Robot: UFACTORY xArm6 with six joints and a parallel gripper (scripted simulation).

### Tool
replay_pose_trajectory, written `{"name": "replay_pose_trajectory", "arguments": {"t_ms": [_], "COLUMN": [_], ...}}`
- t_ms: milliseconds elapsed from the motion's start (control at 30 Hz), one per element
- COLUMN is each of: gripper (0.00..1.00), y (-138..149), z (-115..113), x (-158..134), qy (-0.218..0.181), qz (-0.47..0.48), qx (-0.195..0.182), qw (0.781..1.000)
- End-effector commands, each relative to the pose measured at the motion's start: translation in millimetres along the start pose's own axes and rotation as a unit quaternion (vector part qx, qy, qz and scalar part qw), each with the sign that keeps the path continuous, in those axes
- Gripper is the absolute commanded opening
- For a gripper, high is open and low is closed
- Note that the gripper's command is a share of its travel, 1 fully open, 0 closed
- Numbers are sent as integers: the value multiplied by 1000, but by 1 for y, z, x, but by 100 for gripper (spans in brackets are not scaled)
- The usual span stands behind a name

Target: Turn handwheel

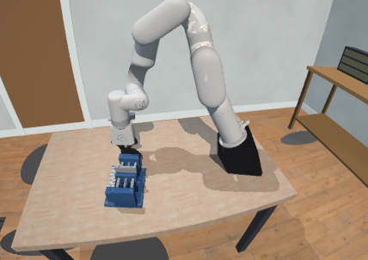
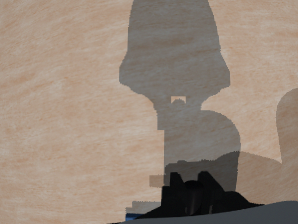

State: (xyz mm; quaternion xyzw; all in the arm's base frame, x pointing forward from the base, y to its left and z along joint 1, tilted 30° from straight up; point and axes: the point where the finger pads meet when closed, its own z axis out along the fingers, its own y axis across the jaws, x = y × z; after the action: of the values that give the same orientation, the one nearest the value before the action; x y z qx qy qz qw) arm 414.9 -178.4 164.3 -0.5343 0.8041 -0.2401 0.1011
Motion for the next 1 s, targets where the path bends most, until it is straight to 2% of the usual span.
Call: {"name": "replay_pose_trajectory", "arguments": {"t_ms": [0,967], "gripper": [6,6], "y": [1,14], "z": [2,18], "x": [0,0], "qy": [0,0], "qz": [0,0], "qx": [0,0], "qw": [1000,1000]}}
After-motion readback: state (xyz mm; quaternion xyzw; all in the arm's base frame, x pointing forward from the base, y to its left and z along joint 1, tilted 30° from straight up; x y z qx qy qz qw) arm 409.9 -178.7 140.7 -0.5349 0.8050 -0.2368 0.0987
